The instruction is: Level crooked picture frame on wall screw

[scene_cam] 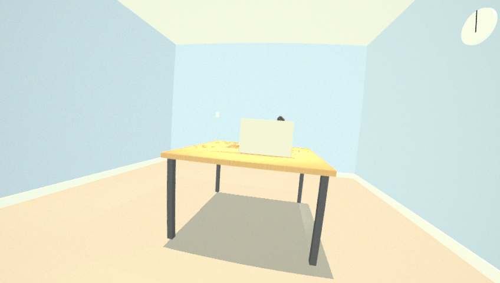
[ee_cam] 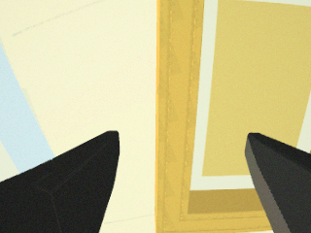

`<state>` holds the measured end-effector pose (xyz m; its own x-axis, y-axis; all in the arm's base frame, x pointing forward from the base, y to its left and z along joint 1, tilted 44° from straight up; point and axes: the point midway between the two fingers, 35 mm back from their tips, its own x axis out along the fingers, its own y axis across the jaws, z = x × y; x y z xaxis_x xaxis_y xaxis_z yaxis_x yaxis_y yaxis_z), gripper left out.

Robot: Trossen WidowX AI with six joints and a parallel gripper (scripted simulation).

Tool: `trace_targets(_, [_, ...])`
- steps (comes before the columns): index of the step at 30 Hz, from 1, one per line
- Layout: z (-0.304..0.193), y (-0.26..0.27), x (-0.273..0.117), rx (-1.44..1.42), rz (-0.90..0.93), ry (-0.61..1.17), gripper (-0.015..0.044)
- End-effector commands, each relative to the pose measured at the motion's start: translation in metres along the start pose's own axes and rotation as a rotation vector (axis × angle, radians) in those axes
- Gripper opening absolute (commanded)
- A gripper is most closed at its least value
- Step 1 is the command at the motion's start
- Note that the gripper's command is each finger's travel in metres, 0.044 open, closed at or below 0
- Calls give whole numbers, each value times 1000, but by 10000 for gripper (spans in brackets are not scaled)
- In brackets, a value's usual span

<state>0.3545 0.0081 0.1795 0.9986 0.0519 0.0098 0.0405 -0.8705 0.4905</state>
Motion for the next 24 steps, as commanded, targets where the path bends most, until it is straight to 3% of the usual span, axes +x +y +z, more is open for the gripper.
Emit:
trace_targets(1, [0, 1, 1, 4, 4, -1, 260])
trace_targets(24, [-1, 1, 35, 4, 5, 1, 260])
